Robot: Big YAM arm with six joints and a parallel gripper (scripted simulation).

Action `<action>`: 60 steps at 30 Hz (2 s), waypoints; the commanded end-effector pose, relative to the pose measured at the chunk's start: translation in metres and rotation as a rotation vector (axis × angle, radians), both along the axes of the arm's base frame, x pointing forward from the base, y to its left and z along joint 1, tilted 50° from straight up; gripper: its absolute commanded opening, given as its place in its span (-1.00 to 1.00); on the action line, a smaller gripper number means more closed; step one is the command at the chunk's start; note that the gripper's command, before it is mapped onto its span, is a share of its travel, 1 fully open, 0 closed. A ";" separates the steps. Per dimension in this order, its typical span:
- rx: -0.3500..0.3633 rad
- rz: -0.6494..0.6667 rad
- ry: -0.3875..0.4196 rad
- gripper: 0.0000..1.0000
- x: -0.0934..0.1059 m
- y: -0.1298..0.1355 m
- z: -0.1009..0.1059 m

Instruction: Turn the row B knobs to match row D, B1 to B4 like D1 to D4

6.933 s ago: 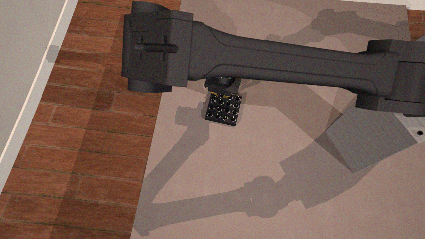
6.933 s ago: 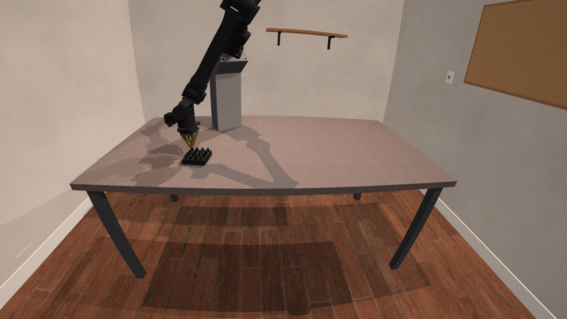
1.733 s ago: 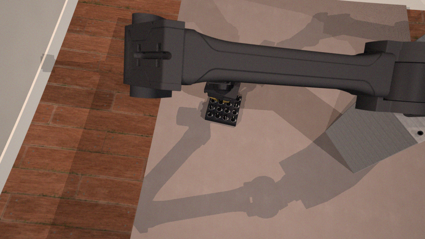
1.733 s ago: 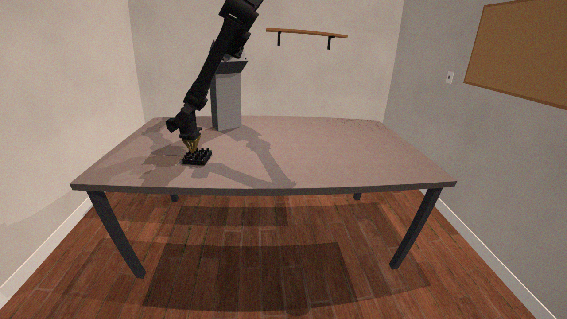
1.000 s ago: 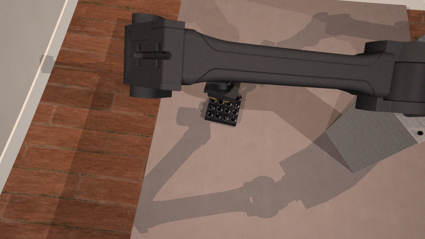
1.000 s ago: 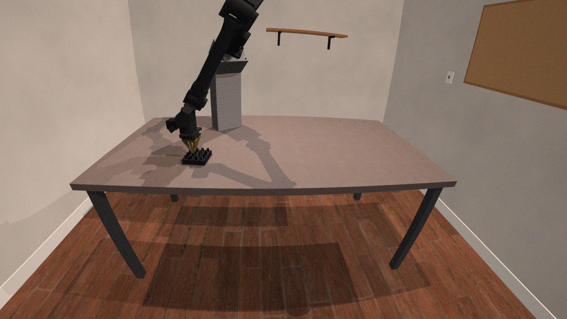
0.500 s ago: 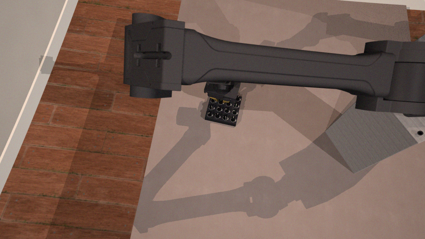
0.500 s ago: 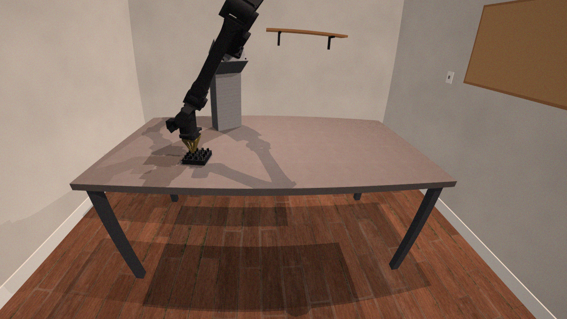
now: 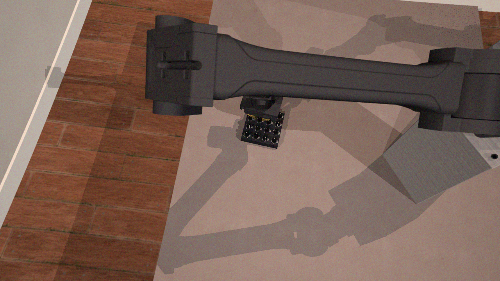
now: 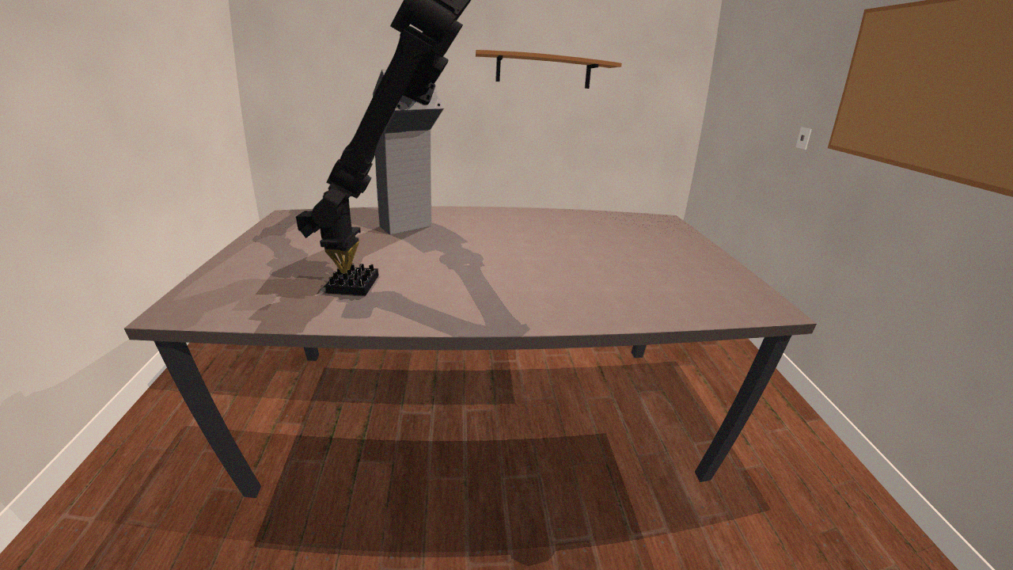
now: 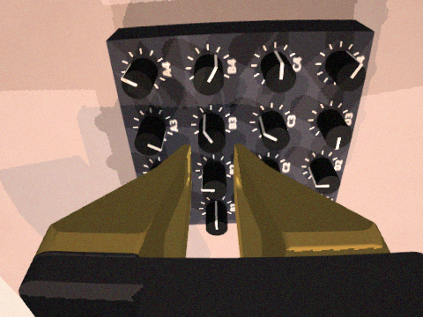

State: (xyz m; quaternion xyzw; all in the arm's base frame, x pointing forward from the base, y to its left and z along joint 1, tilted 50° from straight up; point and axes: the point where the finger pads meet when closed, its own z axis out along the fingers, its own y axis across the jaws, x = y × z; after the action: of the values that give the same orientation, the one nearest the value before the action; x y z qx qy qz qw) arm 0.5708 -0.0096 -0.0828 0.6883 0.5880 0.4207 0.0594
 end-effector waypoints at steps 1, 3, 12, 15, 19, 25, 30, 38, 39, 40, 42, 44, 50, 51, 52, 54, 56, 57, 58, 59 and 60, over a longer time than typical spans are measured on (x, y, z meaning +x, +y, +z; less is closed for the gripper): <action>0.000 -0.004 -0.013 -0.63 0.001 0.003 0.011; 0.000 -0.003 -0.013 -0.63 0.001 0.003 0.011; 0.000 -0.002 -0.010 -0.63 0.001 0.004 0.011; 0.000 -0.002 -0.010 -0.63 0.001 0.004 0.011; 0.000 -0.002 -0.010 -0.63 0.001 0.004 0.011; 0.000 -0.002 -0.010 -0.63 0.001 0.004 0.011; 0.000 -0.002 -0.010 -0.63 0.001 0.004 0.011; 0.000 -0.002 -0.010 -0.63 0.001 0.004 0.011; 0.000 -0.002 -0.010 -0.63 0.001 0.004 0.011; 0.000 -0.002 -0.010 -0.63 0.001 0.004 0.011; 0.000 -0.002 -0.010 -0.63 0.001 0.004 0.011; 0.000 -0.002 -0.010 -0.63 0.001 0.004 0.011; 0.001 -0.001 -0.010 -0.63 0.001 0.004 0.010; 0.001 -0.001 -0.009 -0.63 0.002 0.005 0.009; 0.001 0.000 -0.008 -0.63 0.002 0.005 0.008; 0.002 0.000 -0.006 -0.63 0.004 0.006 0.003; 0.003 -0.002 0.001 -0.63 0.003 0.006 -0.003; 0.003 -0.003 -0.001 -0.63 0.004 0.006 -0.003; 0.003 -0.003 -0.001 -0.63 0.004 0.006 -0.003; 0.003 -0.003 -0.001 -0.63 0.004 0.006 -0.003; 0.002 -0.006 0.005 -0.63 0.003 0.003 -0.005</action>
State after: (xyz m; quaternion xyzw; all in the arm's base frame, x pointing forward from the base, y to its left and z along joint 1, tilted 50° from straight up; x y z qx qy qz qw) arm 0.5715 -0.0072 -0.0825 0.6880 0.5882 0.4210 0.0596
